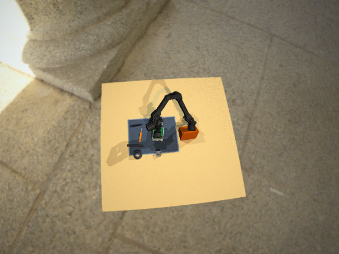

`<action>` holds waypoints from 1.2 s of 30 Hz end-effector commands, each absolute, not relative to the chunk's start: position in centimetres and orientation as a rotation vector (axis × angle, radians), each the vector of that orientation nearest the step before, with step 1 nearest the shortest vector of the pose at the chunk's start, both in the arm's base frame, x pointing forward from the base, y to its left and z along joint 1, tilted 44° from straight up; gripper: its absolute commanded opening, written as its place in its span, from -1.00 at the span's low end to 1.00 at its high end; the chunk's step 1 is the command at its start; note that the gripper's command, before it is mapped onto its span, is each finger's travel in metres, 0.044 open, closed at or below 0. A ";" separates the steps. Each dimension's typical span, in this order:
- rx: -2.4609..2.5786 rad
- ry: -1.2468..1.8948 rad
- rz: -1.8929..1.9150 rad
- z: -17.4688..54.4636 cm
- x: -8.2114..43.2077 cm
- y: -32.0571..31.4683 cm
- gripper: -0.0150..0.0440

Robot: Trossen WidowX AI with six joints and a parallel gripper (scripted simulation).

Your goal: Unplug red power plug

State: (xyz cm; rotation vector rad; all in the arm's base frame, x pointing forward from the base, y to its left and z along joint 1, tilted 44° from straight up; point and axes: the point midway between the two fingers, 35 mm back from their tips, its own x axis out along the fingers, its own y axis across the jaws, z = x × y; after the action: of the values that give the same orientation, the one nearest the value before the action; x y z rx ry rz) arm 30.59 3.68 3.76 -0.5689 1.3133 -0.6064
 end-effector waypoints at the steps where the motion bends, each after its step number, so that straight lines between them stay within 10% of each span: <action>1: -0.623 1.296 -0.621 4.1 30.4 5.0 -0.49; 36: -0.587 1.309 -0.578 4.9 30.2 5.1 -0.49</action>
State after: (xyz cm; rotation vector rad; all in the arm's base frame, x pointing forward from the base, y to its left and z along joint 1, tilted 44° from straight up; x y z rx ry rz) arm 30.38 4.56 4.06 -0.6321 1.3021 -0.6543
